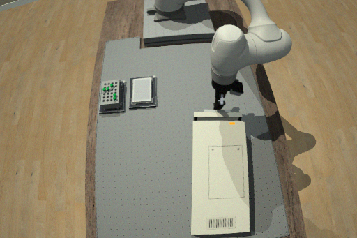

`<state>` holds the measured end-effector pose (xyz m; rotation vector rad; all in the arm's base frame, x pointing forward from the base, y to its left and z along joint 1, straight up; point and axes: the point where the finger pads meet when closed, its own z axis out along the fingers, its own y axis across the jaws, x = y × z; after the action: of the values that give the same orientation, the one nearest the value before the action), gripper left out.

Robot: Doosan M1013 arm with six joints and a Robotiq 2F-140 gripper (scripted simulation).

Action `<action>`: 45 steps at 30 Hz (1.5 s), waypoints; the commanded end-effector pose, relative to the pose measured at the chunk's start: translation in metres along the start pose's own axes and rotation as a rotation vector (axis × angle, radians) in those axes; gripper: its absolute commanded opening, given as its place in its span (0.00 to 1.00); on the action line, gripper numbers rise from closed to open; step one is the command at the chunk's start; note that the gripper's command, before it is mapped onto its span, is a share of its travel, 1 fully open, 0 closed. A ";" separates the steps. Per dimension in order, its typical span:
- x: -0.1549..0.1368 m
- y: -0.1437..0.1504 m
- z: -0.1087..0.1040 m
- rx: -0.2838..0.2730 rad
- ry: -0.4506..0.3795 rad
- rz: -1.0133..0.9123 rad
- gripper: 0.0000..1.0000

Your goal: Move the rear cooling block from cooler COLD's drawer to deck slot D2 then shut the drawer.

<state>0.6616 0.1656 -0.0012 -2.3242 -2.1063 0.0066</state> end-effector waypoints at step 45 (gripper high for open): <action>0.000 0.019 -0.002 -0.004 0.002 -0.005 0.10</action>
<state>0.6751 0.1644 -0.0013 -2.3242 -2.1063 0.0067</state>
